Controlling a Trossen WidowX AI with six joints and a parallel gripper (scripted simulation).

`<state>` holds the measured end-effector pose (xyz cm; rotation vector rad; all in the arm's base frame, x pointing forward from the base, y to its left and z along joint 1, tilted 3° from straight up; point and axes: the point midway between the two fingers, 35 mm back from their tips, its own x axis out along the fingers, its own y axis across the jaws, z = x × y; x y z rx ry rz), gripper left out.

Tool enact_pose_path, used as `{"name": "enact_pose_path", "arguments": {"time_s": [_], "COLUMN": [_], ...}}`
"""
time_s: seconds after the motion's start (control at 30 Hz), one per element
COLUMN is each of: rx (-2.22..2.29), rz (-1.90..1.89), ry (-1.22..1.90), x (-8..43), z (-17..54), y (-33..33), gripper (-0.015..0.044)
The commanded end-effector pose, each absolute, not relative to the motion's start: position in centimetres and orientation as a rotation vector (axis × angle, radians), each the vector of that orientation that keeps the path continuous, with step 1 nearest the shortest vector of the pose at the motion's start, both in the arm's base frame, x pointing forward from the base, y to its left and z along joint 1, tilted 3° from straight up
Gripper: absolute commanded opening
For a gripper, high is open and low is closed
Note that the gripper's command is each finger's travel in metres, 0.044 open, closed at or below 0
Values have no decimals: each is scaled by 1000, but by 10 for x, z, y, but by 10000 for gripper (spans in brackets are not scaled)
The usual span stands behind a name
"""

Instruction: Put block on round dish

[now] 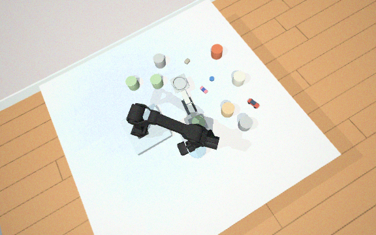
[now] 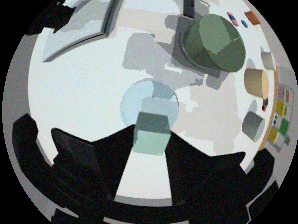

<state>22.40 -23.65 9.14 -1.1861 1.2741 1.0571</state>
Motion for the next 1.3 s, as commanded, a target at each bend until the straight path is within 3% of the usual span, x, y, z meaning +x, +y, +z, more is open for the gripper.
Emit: {"name": "enact_pose_path", "arguments": {"time_s": [0.0, 1.07, 1.27], "rx": [-1195, -1195, -1200], "rz": [1064, 1064, 1051], "ry": [1267, 1267, 1272], "x": [220, 223, 224], "z": [90, 28, 34], "y": [-238, -242, -243], "gripper": [0, 0, 157]}}
